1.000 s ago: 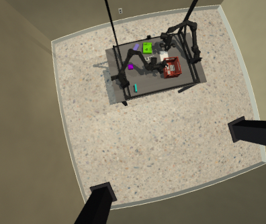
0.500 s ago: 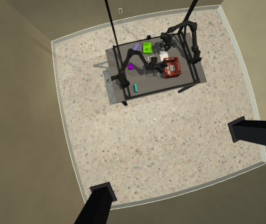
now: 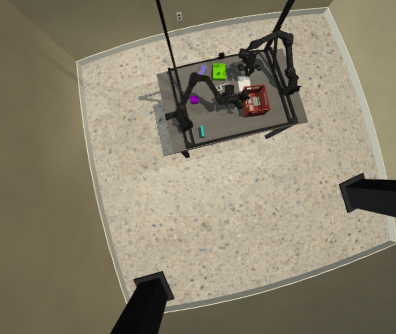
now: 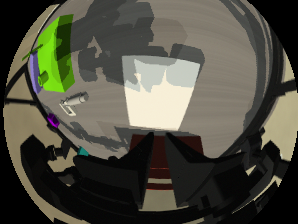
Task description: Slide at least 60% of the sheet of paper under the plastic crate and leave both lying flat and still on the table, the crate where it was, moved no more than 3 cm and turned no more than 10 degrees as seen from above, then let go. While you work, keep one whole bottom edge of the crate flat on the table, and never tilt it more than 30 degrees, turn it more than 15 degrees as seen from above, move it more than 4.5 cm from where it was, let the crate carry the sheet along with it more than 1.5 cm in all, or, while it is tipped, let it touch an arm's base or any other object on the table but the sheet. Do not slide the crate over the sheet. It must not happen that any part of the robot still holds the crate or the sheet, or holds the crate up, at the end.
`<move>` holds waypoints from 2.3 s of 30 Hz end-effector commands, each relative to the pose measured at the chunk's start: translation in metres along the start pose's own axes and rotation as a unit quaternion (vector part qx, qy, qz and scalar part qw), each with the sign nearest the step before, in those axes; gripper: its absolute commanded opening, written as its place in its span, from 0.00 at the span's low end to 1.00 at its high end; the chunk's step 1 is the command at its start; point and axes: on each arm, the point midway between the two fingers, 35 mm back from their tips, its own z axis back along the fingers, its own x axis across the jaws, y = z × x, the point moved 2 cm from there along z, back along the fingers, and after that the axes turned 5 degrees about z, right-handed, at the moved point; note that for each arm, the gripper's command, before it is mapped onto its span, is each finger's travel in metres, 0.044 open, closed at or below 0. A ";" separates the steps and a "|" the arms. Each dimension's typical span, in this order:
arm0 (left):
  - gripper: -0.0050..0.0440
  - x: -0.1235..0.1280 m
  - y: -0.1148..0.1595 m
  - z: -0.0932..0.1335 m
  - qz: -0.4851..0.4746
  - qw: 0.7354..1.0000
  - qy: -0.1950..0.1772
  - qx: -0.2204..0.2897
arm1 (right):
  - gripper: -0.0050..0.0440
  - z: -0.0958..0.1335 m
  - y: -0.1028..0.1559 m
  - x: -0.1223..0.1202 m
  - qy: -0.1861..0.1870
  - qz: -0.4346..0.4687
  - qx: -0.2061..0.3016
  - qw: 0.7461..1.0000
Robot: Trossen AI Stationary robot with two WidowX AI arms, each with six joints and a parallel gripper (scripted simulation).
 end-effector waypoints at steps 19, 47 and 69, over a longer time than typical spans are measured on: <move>0.22 0.000 0.001 0.000 -0.002 1.000 0.000 0.003 | 0.10 0.004 -0.002 0.032 -0.032 -0.001 -0.001 0.999; 0.22 0.000 0.001 0.000 -0.002 1.000 0.000 0.003 | 0.10 0.006 -0.002 0.039 -0.032 -0.001 -0.001 0.999; 0.22 0.000 0.001 0.000 -0.002 1.000 0.000 0.003 | 0.10 0.007 -0.002 0.043 -0.032 -0.001 -0.001 0.999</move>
